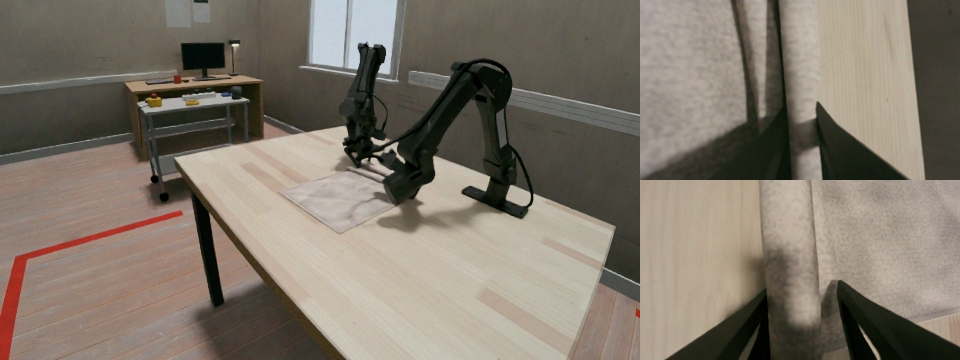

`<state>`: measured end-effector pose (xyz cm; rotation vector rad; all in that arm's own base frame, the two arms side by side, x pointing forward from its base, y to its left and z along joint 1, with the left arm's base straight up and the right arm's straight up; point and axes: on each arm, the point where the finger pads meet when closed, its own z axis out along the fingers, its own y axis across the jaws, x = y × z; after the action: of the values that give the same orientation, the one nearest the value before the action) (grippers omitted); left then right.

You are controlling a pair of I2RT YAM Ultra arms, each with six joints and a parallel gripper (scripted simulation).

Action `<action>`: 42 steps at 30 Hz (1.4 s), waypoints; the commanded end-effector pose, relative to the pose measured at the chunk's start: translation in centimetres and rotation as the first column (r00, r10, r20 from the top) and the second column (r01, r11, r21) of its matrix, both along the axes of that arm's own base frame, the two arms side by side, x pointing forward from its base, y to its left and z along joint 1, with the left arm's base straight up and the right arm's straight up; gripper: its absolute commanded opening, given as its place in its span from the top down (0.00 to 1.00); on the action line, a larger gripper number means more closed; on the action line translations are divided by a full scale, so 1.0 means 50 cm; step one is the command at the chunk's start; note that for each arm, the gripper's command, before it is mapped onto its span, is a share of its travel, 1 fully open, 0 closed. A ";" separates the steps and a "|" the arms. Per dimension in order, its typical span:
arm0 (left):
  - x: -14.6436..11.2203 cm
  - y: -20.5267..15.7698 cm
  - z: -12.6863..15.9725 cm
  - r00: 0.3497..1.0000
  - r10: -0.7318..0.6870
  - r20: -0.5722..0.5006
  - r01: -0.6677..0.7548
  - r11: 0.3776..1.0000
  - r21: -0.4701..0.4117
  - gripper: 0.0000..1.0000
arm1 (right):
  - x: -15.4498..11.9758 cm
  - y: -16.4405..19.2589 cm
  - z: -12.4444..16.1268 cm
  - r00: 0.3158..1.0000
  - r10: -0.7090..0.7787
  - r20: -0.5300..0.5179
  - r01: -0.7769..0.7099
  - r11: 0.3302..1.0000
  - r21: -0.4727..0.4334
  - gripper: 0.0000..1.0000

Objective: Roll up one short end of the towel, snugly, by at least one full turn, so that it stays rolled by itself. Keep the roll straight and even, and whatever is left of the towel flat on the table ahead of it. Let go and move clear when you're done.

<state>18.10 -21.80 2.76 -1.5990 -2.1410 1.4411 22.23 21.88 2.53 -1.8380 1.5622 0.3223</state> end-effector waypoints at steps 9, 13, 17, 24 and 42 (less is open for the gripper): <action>0.008 0.004 -0.010 1.000 -0.019 0.024 0.019 1.000 0.013 0.85 | -0.001 0.007 0.000 1.000 0.003 0.000 -0.003 1.000 0.014 0.80; 0.008 0.004 -0.010 1.000 -0.019 0.024 0.019 1.000 0.013 0.85 | -0.001 0.007 0.000 1.000 0.003 0.000 -0.003 1.000 0.014 0.84; 0.008 0.004 -0.010 1.000 -0.019 0.024 0.019 1.000 0.013 0.85 | -0.001 0.007 0.000 1.000 0.003 0.000 -0.003 1.000 0.014 0.85; 0.008 0.004 -0.004 1.000 -0.019 0.024 0.019 1.000 0.013 0.61 | -0.001 0.007 0.000 1.000 0.003 0.000 -0.003 1.000 0.014 0.86; 0.023 0.020 0.028 1.000 -0.019 0.024 0.019 1.000 0.013 0.15 | -0.001 0.007 0.001 1.000 0.003 -0.027 -0.002 1.000 0.010 0.86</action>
<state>17.30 -21.62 5.21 -1.4844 -2.1066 1.4888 22.24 21.94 2.59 -1.8357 1.5600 0.3249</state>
